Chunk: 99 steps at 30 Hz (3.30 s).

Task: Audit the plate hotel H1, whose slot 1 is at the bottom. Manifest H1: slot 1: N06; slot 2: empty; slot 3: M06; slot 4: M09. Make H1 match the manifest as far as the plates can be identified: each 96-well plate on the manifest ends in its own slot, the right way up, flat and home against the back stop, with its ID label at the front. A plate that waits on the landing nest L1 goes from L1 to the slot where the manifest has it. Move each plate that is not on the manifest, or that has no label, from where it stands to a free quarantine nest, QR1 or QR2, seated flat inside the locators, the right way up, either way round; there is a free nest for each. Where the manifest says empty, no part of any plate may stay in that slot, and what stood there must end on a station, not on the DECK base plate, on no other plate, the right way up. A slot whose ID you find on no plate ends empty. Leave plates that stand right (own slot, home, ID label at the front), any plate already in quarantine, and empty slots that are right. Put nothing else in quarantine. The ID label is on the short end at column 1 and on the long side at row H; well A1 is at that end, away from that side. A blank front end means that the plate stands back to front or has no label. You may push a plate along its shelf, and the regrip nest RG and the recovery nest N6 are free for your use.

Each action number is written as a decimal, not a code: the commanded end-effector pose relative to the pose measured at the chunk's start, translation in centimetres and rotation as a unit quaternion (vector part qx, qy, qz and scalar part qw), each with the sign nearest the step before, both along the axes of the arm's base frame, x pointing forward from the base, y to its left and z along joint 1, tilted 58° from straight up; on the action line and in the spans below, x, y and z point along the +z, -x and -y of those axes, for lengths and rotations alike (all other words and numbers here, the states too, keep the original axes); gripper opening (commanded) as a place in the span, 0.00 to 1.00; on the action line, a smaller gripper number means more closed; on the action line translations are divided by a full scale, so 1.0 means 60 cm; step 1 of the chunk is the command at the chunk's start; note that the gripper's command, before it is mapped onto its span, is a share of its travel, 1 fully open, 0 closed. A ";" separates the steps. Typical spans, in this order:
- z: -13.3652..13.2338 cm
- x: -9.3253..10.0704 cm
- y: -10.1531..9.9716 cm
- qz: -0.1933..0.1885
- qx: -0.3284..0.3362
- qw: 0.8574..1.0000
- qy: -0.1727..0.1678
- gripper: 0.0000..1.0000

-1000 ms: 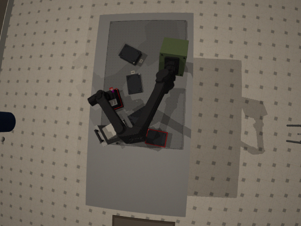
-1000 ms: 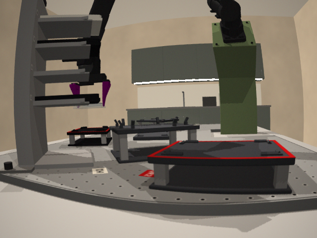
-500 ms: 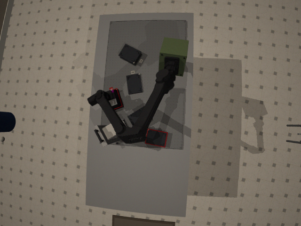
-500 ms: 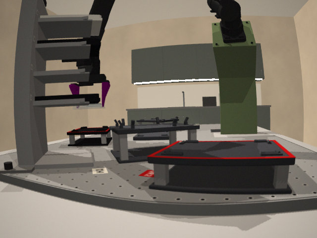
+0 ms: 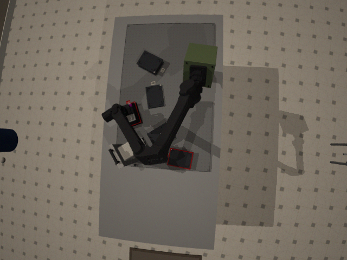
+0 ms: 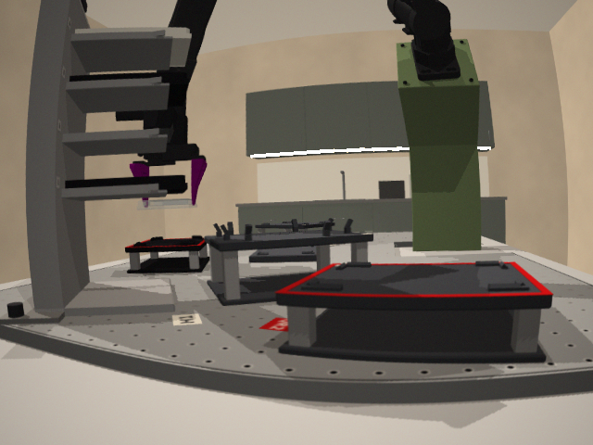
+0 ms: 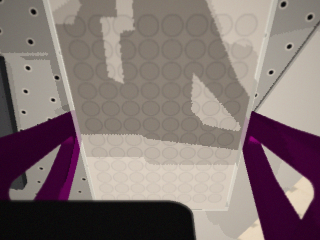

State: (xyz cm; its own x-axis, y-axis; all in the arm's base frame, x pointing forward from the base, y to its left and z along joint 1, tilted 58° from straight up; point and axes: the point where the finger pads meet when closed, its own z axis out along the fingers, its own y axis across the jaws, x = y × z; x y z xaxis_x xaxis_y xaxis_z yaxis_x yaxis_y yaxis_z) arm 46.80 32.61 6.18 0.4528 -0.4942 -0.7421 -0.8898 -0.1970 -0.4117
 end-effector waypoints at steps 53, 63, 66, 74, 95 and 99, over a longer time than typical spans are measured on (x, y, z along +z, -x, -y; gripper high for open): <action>-0.061 -0.026 -0.009 0.000 0.002 1.000 -0.003 0.86; -0.069 -0.031 -0.008 0.000 0.002 1.000 -0.003 0.86; -0.071 -0.033 -0.008 0.001 0.002 1.000 -0.004 0.86; -0.079 -0.039 -0.007 -0.001 0.002 1.000 -0.003 0.86; -0.077 -0.040 -0.015 0.004 -0.005 1.000 -0.003 0.86; -0.077 -0.040 -0.015 0.004 -0.005 1.000 -0.003 0.86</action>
